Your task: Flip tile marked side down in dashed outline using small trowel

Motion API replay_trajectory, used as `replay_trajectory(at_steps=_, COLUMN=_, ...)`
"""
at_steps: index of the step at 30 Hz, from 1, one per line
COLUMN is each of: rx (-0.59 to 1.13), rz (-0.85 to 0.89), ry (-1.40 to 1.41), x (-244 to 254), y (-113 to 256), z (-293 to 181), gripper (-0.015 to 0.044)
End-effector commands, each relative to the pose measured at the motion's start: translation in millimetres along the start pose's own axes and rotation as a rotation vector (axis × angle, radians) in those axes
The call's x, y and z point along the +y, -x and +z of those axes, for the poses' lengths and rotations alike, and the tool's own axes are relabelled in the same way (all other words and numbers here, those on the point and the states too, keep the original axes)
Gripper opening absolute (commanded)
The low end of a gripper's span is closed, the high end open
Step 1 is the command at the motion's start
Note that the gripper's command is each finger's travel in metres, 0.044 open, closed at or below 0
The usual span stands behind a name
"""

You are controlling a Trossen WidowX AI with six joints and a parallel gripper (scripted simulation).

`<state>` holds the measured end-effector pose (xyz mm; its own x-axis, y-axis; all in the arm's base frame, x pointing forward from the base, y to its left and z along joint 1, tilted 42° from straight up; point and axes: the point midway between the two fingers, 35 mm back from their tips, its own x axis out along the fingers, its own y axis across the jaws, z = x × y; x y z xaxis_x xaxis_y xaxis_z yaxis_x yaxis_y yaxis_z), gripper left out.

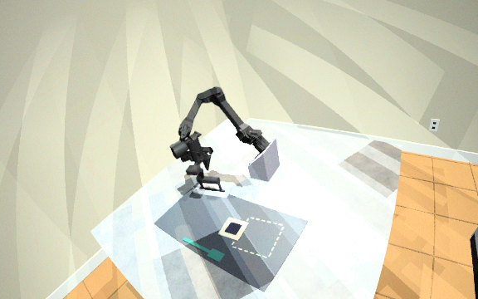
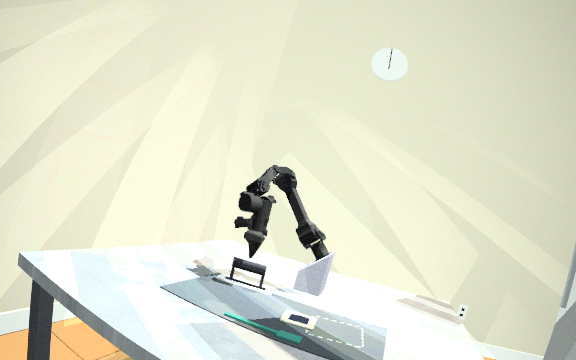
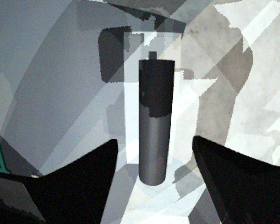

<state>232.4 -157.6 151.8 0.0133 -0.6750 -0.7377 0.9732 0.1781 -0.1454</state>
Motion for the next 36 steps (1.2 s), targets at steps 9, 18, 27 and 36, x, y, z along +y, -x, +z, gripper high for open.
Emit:
replay_trajectory(at_steps=9, rx=-0.004, rz=-0.002, ry=-0.055, x=-1.5, y=-6.5, z=-1.0, gripper=0.027)
replay_trajectory(at_steps=18, rx=-0.004, rz=-0.002, ry=-0.055, x=-1.0, y=-20.7, z=-1.2, gripper=0.027)
replay_trajectory(at_steps=27, rx=-0.006, rz=-0.002, ry=-0.055, x=-1.3, y=-34.8, z=-1.4, gripper=0.027)
replay_trajectory(at_steps=36, rx=-0.007, rz=-0.002, ry=-0.055, x=-1.9, y=-43.2, z=-1.5, gripper=0.0217)
